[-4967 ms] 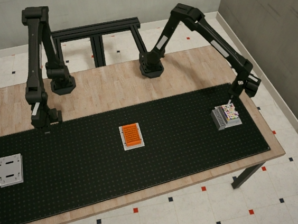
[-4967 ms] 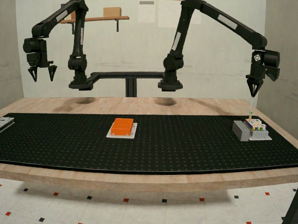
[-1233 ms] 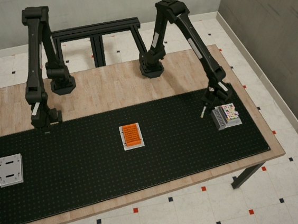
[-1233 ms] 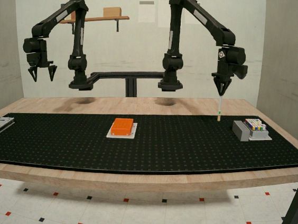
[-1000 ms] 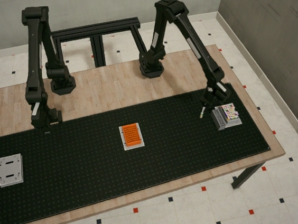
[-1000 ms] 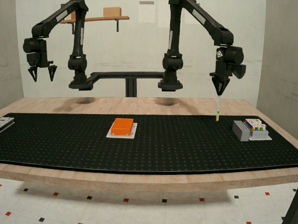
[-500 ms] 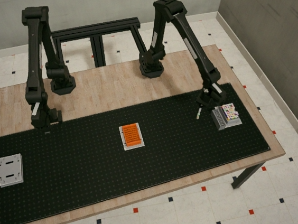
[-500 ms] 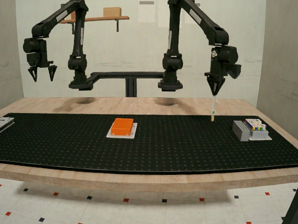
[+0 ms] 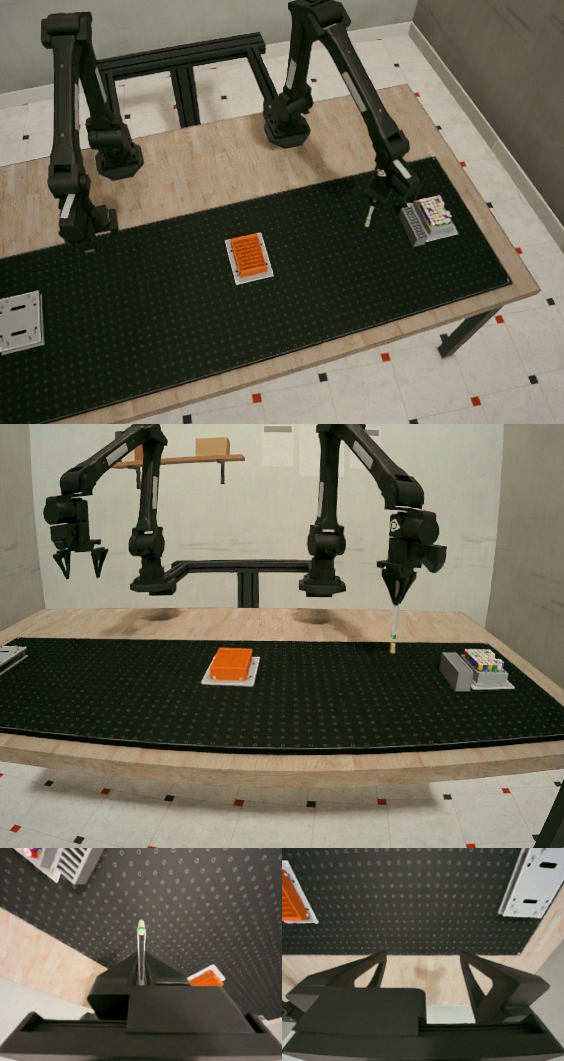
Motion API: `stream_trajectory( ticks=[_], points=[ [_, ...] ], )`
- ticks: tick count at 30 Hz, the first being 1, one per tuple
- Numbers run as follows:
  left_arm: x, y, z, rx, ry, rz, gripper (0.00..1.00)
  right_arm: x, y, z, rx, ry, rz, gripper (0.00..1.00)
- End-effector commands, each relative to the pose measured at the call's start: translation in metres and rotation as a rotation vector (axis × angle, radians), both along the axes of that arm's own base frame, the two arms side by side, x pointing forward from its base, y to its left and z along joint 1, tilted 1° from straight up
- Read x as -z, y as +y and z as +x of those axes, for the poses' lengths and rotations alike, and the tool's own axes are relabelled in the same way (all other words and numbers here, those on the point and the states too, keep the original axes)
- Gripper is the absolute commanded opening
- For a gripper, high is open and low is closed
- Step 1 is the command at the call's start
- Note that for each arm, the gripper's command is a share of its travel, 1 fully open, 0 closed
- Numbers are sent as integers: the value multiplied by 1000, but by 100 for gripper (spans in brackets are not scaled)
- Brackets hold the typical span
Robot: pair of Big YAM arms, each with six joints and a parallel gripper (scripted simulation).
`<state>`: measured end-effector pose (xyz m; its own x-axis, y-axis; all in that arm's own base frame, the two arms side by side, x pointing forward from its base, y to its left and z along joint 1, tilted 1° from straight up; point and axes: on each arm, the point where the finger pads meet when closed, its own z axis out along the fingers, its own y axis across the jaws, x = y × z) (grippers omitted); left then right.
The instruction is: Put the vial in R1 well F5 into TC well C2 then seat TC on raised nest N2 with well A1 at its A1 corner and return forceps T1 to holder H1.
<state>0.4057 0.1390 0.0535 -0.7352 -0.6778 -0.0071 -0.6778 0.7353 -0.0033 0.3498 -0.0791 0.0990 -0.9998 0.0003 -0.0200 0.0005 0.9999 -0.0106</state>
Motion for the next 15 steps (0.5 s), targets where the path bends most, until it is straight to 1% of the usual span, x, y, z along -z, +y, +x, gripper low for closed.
stream_trajectory(
  ticks=[1,4,8,11,15],
  points=[
    [-25,-1,18,-7,-68,27,9,0,0,1,-8,14,4,100],
    [-15,-10,7,-7,-44,18,9,0,0,1,-8,14,4,100],
    [-18,-15,12,-7,-56,21,9,0,0,1,-8,14,4,100],
    [-14,-22,7,-7,-42,16,9,0,0,1,-8,14,4,100],
    [-15,-28,8,-7,-45,17,9,0,0,1,-8,14,4,100]
  ],
)
